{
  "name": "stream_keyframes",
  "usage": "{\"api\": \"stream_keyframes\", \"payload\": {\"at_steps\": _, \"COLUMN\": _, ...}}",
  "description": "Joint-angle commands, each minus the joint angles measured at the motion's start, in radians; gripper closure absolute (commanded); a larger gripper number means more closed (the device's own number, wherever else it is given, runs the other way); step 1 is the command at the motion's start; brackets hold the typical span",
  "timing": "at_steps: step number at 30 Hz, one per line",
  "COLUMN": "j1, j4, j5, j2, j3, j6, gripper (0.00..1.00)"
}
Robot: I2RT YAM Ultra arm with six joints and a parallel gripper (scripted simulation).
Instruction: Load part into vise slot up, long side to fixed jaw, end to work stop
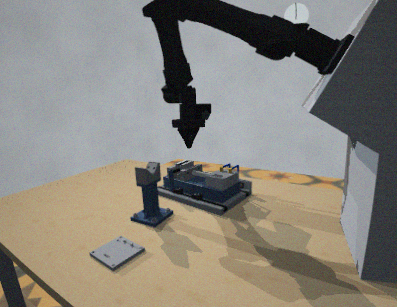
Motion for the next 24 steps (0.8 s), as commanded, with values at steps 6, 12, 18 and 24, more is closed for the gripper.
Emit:
{"api": "stream_keyframes", "payload": {"at_steps": 6, "j1": 0.009, "j4": 0.022, "j5": 0.020, "j2": 0.021, "j3": -0.026, "j6": 0.014, "gripper": 1.00}}
{"api": "stream_keyframes", "payload": {"at_steps": 12, "j1": 0.021, "j4": 0.042, "j5": 0.029, "j2": 0.040, "j3": -0.013, "j6": 0.023, "gripper": 1.00}}
{"api": "stream_keyframes", "payload": {"at_steps": 18, "j1": 0.014, "j4": 0.058, "j5": 0.036, "j2": 0.055, "j3": 0.018, "j6": 0.031, "gripper": 1.00}}
{"api": "stream_keyframes", "payload": {"at_steps": 24, "j1": 0.046, "j4": 0.082, "j5": 0.048, "j2": 0.080, "j3": 0.030, "j6": 0.042, "gripper": 1.00}}
